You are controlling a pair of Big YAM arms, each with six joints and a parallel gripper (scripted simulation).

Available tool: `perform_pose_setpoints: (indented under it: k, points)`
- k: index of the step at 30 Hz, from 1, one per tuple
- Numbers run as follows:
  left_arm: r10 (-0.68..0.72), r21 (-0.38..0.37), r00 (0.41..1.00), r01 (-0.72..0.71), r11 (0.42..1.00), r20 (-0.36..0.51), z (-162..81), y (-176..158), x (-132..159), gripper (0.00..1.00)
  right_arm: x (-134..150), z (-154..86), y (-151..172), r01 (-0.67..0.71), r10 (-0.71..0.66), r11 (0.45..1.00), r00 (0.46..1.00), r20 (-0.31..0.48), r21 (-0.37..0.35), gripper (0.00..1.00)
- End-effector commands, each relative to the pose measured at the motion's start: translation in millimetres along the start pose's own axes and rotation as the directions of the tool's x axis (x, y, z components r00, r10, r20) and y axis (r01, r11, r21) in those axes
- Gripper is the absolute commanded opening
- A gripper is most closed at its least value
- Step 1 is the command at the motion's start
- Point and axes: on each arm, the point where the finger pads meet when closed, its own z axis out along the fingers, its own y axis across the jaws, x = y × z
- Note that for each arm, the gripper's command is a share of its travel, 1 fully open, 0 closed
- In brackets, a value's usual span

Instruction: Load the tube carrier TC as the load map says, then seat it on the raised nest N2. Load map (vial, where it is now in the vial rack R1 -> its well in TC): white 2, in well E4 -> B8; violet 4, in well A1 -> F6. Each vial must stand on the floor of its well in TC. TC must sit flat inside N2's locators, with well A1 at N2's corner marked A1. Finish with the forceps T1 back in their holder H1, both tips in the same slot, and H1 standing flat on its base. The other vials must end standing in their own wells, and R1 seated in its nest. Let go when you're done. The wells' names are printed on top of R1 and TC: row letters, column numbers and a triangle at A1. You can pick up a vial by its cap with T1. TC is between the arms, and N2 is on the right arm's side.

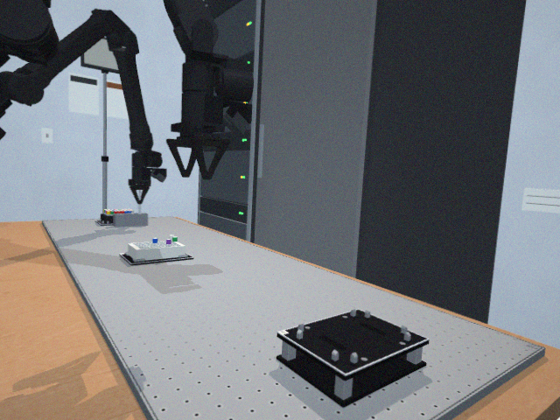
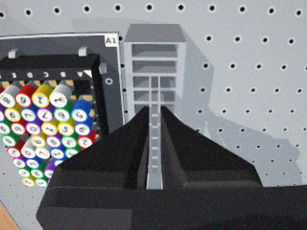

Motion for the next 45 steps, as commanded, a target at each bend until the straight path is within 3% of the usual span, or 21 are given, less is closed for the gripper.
perform_pose_setpoints:
  k: [1, 5, 18, 45]
  points:
    - [0.018, -0.010, 0.999, -0.018, 1.000, 0.033, 0.6, -1.0, -19.9, 0.07, -9.1, -4.3, -2.2, -0.002, 0.001, 1.000, 1.000, 0.017, 0.006, 1.00]
    - [0.018, -0.009, 0.999, -0.017, 1.000, 0.033, 0.9, -1.1, -19.6, 0.07, -9.1, -4.3, -2.2, -0.002, 0.001, 1.000, 1.000, 0.017, 0.006, 1.00]
    - [0.018, -0.009, 0.999, -0.017, 1.000, 0.033, 0.9, -1.1, -19.6, 0.24, -9.1, -4.3, -2.2, -0.002, 0.001, 1.000, 1.000, 0.017, 0.006, 1.00]
    - [0.018, -0.009, 0.999, -0.017, 1.000, 0.033, 0.9, -1.1, -19.6, 0.25, -9.1, -4.3, -2.2, -0.002, 0.001, 1.000, 1.000, 0.017, 0.006, 1.00]
